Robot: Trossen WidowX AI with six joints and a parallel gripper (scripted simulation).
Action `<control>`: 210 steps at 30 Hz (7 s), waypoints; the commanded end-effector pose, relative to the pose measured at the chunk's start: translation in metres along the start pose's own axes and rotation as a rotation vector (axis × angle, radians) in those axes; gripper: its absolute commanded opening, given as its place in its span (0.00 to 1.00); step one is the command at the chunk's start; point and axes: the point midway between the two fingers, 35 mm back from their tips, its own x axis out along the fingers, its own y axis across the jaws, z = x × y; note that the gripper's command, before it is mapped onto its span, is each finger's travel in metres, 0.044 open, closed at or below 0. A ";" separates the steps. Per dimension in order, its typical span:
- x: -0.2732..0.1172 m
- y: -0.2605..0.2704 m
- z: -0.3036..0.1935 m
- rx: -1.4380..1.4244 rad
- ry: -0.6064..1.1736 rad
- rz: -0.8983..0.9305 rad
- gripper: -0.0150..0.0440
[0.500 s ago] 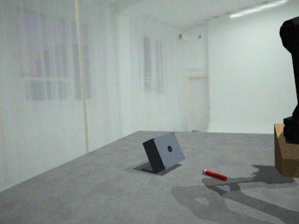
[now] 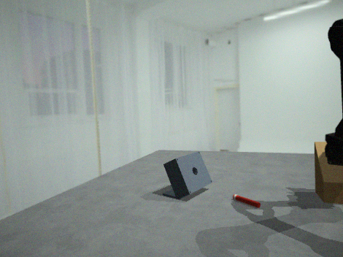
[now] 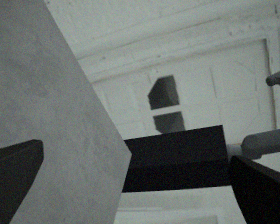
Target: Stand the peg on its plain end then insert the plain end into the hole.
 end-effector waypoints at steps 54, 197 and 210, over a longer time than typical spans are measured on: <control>-0.139 0.092 -0.147 0.812 0.652 0.195 1.00; -0.532 0.261 0.063 2.982 1.437 -2.660 1.00; -0.526 0.281 0.056 2.982 1.440 -2.656 1.00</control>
